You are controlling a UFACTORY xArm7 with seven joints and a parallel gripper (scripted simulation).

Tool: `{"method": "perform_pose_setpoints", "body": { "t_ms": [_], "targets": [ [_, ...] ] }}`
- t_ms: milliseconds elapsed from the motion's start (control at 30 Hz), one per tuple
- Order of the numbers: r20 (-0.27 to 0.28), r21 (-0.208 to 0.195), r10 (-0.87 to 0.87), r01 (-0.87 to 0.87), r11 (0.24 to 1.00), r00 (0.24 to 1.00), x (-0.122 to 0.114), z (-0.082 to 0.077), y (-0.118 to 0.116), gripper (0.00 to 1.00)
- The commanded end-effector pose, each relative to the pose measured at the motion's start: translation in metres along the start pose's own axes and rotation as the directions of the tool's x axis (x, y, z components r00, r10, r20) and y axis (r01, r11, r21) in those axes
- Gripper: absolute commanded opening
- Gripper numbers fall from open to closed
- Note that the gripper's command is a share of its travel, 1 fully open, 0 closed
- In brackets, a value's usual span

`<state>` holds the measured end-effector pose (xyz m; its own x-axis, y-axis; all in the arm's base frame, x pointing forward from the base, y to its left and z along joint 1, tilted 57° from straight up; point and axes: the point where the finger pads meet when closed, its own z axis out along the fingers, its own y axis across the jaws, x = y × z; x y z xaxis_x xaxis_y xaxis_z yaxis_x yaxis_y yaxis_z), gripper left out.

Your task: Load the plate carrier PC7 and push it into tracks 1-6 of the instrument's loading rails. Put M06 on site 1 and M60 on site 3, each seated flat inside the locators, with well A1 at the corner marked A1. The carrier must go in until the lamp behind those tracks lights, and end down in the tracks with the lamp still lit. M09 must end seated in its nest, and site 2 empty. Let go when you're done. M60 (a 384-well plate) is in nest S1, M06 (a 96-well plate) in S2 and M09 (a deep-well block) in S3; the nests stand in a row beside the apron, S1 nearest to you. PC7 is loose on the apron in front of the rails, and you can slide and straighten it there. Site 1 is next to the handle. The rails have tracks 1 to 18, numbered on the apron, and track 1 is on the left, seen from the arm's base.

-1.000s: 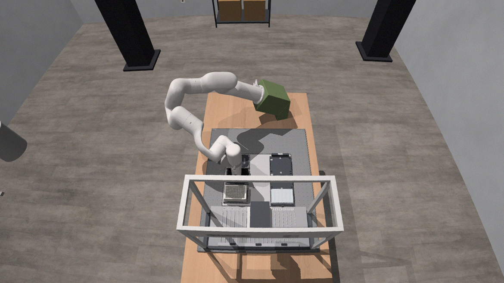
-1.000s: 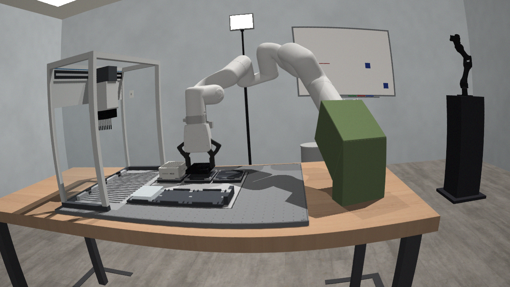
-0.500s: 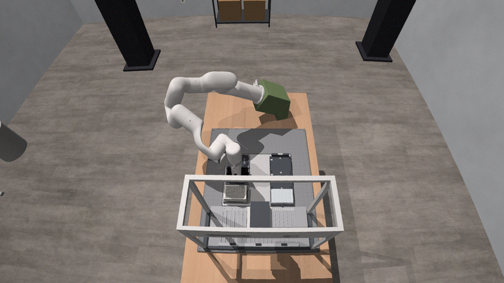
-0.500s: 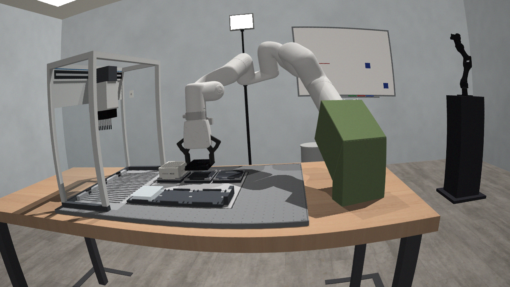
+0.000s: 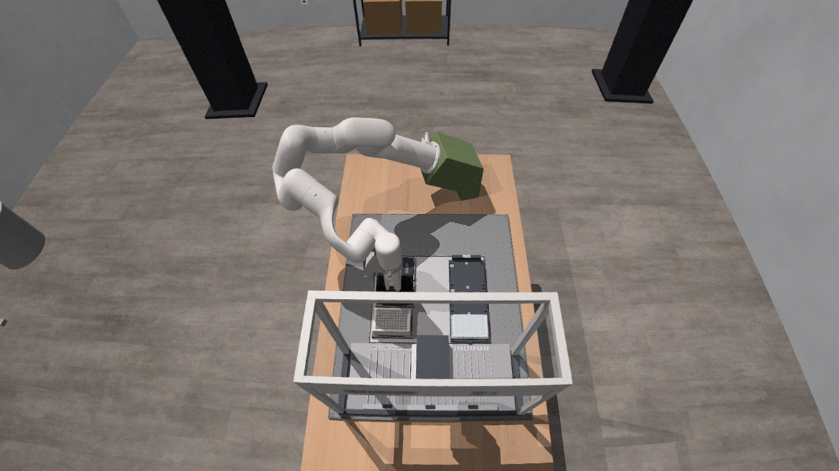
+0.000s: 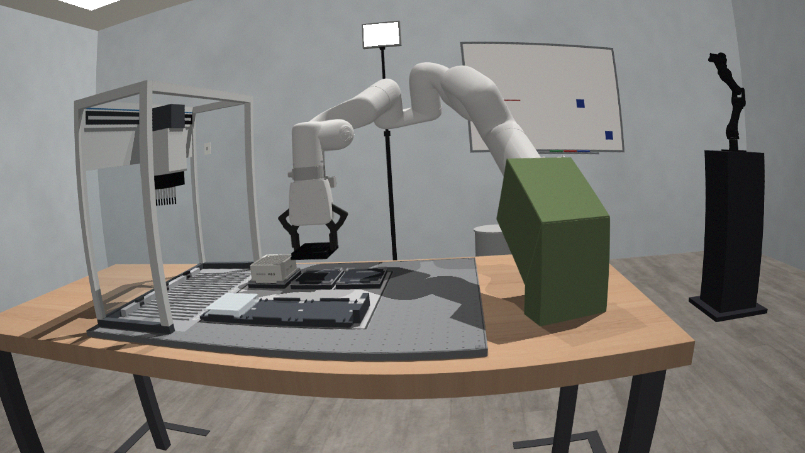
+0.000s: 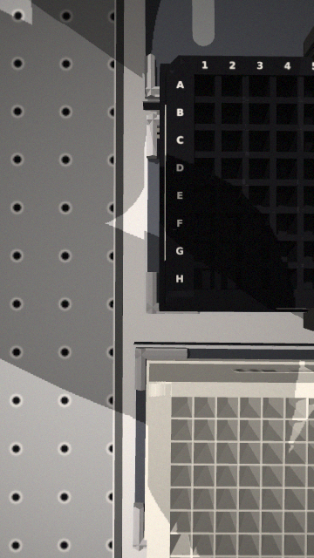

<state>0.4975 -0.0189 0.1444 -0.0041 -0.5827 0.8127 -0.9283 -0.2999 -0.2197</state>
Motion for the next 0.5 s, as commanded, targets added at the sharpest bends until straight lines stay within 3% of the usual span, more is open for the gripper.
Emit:
{"method": "perform_pose_setpoints", "body": {
  "t_ms": [0, 467],
  "targets": [
    [0.002, 0.006, 0.0, 0.0, 1.0, 1.0, -0.001, -0.008, -0.002, 0.0],
    [0.002, 0.006, 0.0, 0.0, 1.0, 1.0, -0.001, -0.029, -0.002, 0.0]
  ]
}}
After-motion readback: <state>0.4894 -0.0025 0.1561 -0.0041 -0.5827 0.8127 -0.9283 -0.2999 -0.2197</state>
